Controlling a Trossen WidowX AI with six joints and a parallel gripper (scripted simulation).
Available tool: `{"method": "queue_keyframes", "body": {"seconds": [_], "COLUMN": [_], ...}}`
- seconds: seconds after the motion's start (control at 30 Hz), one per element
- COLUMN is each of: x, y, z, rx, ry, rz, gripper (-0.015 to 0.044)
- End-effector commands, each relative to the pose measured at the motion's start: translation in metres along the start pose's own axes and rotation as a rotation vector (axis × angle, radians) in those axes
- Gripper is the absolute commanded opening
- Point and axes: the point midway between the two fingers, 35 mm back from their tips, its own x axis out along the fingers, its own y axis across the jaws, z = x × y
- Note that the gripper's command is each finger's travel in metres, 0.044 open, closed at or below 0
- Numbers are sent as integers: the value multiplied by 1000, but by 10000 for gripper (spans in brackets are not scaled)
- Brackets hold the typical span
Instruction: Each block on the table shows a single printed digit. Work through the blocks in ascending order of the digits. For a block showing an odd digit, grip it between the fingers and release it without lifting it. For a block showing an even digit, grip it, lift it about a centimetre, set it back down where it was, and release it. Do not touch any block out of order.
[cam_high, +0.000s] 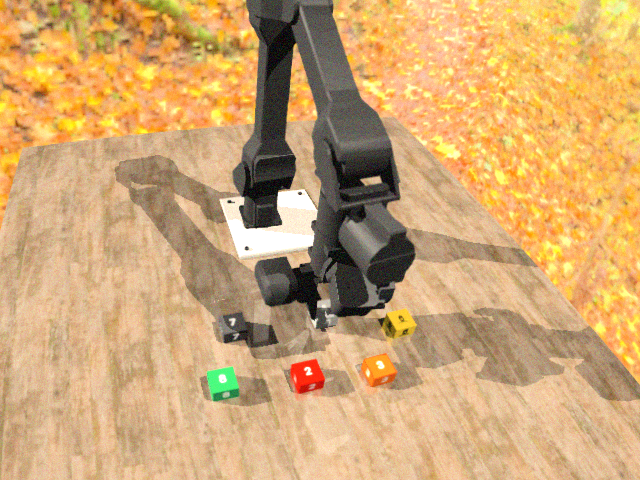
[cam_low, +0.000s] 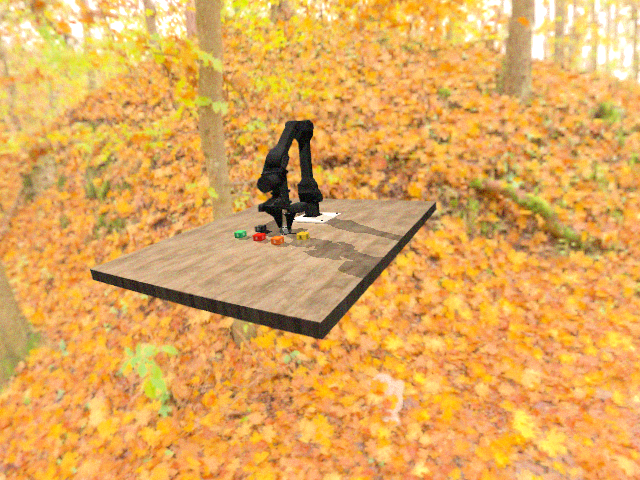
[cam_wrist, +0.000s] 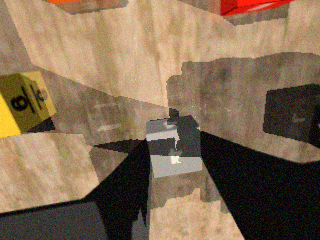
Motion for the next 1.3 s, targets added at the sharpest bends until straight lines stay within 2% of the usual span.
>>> {"method": "queue_keyframes", "body": {"seconds": [0.0,0.23,0.6,0.73,0.83,1.0,1.07,1.27], "x": [5,5,5,2,-28,-31,-40,-110], "y": [-1,-1,-1,-1,0,0,0,0], "z": [-1,-1,-1,-1,-1,-1,1,1], "rx": [-3,-3,-3,-3,-3,-3,-3,-3], "ry": [11,11,11,11,11,11,11,11], "rz": [-4,-4,-4,-4,-4,-4,-4,-4], "gripper": [120,120,400,400,400,400,348,190]}}
